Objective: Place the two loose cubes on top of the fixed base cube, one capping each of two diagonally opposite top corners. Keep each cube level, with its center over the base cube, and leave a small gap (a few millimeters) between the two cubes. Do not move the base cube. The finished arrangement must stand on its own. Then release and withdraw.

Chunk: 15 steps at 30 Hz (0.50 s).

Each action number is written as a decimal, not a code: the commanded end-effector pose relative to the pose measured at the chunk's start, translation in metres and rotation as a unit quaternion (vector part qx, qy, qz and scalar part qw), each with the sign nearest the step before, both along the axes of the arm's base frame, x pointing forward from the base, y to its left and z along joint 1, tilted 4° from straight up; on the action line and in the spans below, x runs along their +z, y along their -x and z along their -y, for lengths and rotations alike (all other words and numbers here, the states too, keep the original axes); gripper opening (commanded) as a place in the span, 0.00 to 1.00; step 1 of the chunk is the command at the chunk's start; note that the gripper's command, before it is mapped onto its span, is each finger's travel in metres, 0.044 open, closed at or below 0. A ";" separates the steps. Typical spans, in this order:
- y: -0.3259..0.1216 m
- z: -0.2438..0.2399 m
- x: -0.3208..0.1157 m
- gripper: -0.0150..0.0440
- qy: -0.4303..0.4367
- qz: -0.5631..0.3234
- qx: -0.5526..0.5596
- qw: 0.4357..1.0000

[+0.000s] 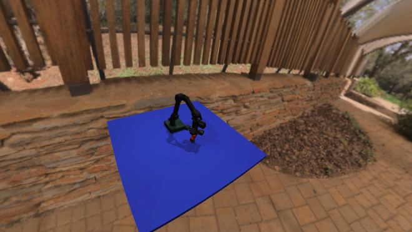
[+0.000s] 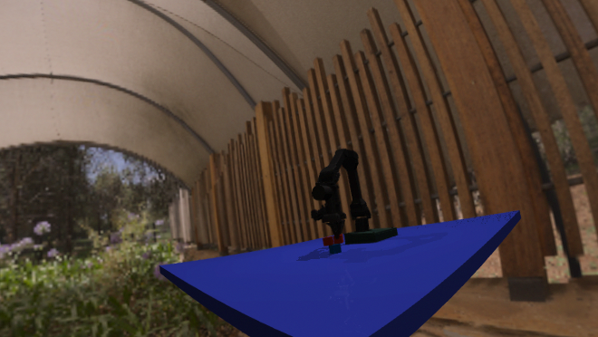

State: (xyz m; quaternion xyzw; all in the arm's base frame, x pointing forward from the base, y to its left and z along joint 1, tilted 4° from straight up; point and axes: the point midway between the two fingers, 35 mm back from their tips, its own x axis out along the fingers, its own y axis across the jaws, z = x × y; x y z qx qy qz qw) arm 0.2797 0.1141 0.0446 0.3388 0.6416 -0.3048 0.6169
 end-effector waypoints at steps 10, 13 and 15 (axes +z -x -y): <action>0.001 0.000 -0.001 0.60 -0.001 -0.001 0.000 1.000; 0.000 0.000 0.001 0.60 -0.001 -0.001 0.000 1.000; 0.000 0.000 0.007 0.60 0.000 0.000 0.000 1.000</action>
